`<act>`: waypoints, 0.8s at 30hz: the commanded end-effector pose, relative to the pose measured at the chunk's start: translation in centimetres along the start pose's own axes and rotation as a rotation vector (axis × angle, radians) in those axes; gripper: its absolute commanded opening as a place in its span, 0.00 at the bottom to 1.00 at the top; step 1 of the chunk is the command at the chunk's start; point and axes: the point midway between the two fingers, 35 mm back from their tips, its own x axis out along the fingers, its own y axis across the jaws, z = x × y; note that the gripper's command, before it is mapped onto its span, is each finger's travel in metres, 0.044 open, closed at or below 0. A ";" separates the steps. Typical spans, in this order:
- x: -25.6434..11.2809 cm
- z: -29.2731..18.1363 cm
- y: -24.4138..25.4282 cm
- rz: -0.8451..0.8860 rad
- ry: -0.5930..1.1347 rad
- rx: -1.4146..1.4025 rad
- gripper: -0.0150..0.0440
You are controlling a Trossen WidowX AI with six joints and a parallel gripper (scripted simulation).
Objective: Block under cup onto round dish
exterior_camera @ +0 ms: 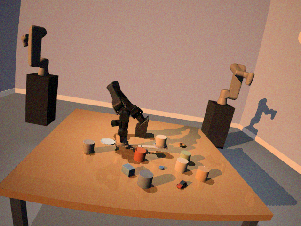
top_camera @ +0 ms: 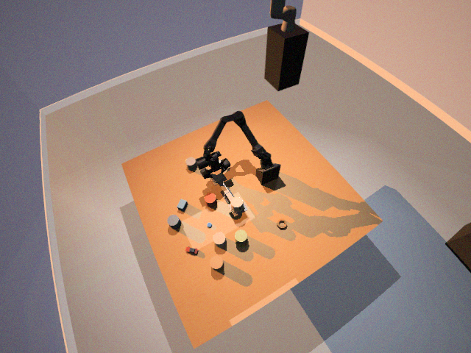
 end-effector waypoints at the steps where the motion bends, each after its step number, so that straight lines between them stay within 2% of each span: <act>1: -0.6 -0.1 0.3 0.007 0.005 0.005 0.25; 24: -3.5 -0.2 0.6 0.008 0.011 0.004 0.25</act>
